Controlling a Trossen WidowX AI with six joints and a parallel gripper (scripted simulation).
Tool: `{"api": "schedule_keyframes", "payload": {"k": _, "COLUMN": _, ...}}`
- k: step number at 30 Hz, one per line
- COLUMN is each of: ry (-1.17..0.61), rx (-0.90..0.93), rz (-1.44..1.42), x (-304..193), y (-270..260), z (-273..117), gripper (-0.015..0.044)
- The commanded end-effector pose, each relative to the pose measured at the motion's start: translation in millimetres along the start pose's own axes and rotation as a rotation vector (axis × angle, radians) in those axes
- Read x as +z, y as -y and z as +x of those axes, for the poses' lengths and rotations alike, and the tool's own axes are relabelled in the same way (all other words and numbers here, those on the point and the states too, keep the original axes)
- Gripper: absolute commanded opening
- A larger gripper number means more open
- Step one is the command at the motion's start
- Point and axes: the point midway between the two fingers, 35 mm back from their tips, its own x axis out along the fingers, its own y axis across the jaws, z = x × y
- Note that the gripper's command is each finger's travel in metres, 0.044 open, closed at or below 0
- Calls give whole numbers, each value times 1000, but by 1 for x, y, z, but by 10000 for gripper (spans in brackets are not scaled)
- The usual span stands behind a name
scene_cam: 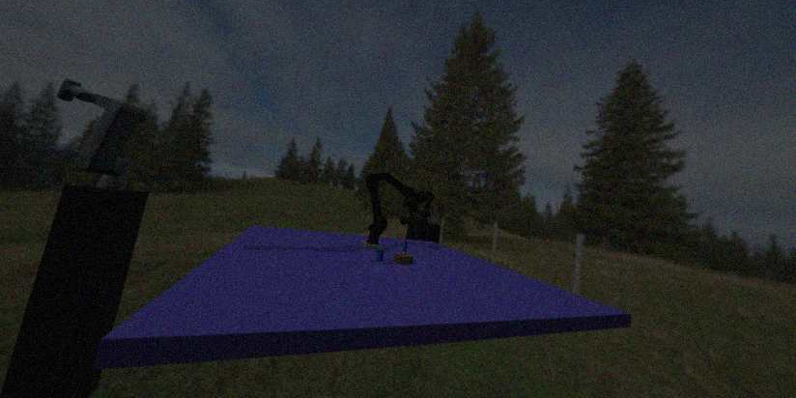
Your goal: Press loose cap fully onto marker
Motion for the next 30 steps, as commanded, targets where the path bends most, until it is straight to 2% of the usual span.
{"api": "schedule_keyframes", "payload": {"k": 1, "ry": 117, "rx": 0, "rz": -95, "x": 47, "y": -17, "z": -9, "gripper": 239}}
{"api": "schedule_keyframes", "payload": {"k": 8, "ry": 309, "rx": -90, "rz": -306, "x": 144, "y": -27, "z": -42, "gripper": 239}}
{"api": "schedule_keyframes", "payload": {"k": 15, "ry": 406, "rx": -262, "rz": -503, "x": 233, "y": -5, "z": -91, "gripper": 239}}
{"api": "schedule_keyframes", "payload": {"k": 22, "ry": 401, "rx": -428, "rz": -654, "x": 295, "y": 39, "z": -142, "gripper": 239}}
{"api": "schedule_keyframes", "payload": {"k": 30, "ry": 310, "rx": -576, "rz": -806, "x": 337, "y": 108, "z": -202, "gripper": 239}}
